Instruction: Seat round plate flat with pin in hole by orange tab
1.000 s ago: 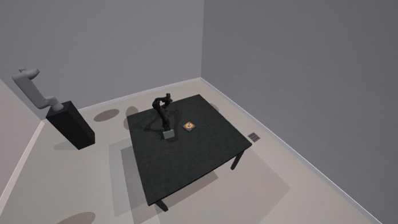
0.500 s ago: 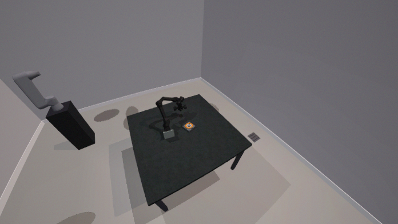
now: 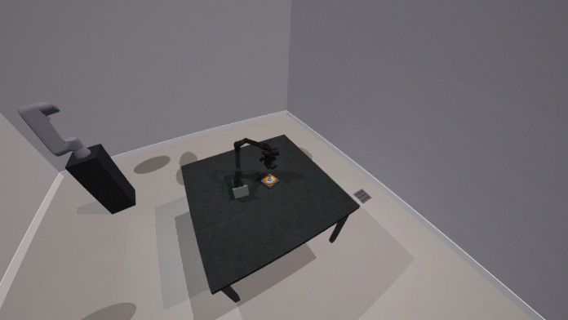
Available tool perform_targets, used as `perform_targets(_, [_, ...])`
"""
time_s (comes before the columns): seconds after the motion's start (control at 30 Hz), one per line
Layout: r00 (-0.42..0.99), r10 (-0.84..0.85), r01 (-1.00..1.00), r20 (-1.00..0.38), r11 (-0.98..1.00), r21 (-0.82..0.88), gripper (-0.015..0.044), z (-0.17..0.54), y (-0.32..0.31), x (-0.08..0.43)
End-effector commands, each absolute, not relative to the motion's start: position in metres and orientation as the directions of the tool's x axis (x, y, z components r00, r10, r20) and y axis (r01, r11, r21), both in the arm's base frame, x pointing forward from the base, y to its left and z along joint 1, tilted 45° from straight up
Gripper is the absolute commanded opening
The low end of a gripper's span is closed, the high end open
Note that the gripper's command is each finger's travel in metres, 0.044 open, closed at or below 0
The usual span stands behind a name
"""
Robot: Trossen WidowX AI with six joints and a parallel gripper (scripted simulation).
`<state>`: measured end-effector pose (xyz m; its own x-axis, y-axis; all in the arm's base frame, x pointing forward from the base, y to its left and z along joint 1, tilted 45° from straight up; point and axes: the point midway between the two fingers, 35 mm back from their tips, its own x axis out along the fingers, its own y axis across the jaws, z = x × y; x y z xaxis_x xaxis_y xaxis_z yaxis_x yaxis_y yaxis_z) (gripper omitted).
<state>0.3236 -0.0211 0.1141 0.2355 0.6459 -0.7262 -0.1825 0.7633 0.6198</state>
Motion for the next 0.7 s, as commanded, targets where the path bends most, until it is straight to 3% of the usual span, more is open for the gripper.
perform_targets(0.0, [0.196,0.669,0.040,-0.717,0.725,0.688,0.0000,0.092,-0.049,0.303])
perform_targets(0.67, [0.195,0.672,0.052,-0.715,0.720,0.692,0.0000,0.062,-0.022,0.307])
